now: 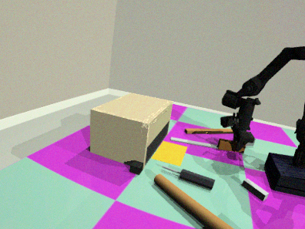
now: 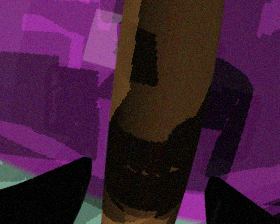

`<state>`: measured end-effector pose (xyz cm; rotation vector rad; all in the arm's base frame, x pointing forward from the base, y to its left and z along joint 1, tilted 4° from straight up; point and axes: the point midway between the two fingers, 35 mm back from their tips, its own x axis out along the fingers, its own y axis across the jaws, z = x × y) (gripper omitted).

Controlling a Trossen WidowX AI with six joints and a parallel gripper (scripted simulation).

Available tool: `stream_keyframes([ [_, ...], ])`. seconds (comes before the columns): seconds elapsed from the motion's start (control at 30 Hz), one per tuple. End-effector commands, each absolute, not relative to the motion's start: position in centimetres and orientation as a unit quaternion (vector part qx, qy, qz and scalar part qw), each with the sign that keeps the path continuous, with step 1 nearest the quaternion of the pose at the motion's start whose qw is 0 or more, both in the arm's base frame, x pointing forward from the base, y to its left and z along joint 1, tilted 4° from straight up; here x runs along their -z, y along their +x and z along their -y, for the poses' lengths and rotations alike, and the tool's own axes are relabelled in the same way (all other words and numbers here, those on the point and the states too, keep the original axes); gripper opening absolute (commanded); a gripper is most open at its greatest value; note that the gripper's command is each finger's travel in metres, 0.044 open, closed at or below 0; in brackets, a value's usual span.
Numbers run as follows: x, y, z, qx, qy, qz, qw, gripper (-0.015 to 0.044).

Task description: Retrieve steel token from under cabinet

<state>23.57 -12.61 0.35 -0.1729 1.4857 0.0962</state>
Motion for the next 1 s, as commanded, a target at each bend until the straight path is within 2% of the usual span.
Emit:
stream_keyframes([
  [0.0, -0.4, 23.6, 12.6, -0.043, -0.078, -0.675, 0.732, 0.0217],
  [0.07, -0.4, 23.6, 12.6, -0.043, -0.078, -0.675, 0.732, 0.0165],
  [0.37, -0.4, 23.6, 12.6, -0.043, -0.078, -0.675, 0.732, 0.0105],
  [0.5, -0.4, 23.6, 12.6, -0.043, -0.078, -0.675, 0.732, 0.0],
  [0.97, -0.5, 24.8, 12.3, -0.045, -0.077, -0.675, 0.733, 0.0],
])
